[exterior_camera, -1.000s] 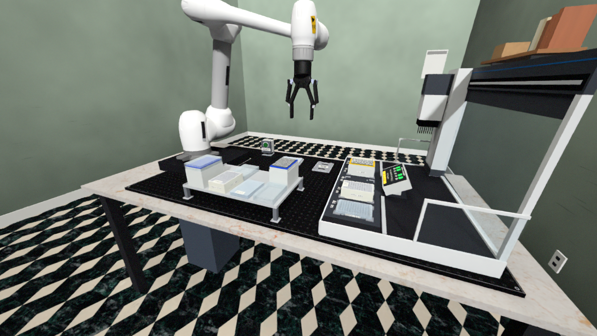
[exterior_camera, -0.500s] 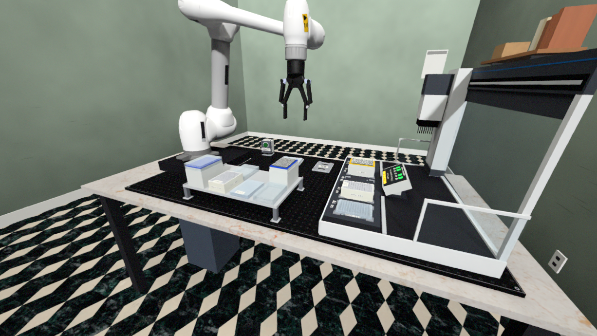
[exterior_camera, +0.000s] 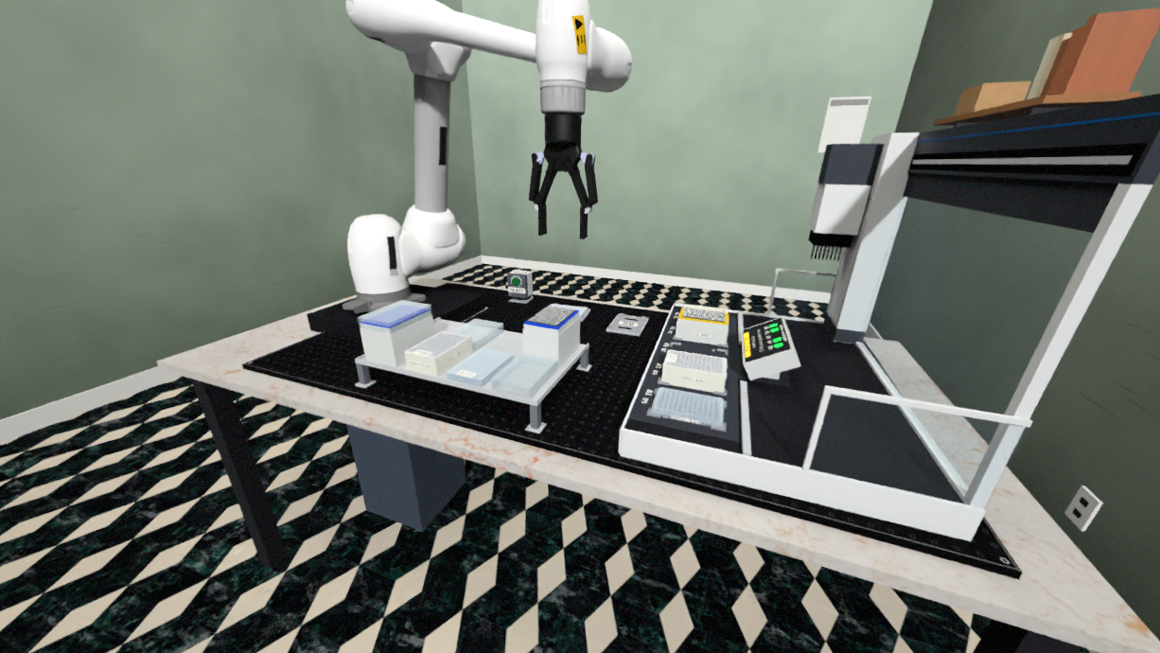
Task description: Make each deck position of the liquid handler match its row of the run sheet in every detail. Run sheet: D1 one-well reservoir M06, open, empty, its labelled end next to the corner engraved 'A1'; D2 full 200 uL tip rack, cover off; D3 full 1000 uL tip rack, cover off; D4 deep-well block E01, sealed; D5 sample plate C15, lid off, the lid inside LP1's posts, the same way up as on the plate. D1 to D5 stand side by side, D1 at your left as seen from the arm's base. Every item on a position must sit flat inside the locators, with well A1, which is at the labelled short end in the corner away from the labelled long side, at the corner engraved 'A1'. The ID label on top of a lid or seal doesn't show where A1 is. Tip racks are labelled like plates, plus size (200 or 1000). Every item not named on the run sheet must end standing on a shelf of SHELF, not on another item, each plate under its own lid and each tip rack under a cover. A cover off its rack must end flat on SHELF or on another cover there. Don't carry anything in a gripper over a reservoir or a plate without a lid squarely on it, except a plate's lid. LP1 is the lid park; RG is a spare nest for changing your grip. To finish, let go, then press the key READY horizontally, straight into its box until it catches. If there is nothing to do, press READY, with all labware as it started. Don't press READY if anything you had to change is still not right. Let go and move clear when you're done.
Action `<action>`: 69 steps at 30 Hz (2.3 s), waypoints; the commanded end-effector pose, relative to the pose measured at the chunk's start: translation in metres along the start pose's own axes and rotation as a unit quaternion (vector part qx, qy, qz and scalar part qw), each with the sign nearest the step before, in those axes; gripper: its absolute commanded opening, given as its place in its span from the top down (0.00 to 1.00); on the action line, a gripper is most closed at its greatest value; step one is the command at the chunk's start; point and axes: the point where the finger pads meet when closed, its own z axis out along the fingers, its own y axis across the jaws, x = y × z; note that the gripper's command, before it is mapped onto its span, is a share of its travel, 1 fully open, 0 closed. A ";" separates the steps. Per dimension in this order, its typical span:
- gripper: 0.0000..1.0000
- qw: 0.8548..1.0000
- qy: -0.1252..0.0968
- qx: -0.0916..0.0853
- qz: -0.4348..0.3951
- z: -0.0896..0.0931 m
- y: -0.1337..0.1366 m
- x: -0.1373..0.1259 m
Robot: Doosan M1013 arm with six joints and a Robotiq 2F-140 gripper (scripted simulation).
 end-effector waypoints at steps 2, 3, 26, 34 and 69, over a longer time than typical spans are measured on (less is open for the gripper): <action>0.34 1.000 0.000 0.001 0.000 -0.001 0.000 0.020; 0.34 1.000 0.000 0.001 0.000 -0.001 -0.001 0.025; 0.34 1.000 0.000 0.001 0.000 0.007 -0.001 0.057; 0.34 1.000 0.000 0.001 0.000 0.017 -0.001 0.057; 0.34 1.000 0.000 0.001 0.000 0.069 0.000 0.057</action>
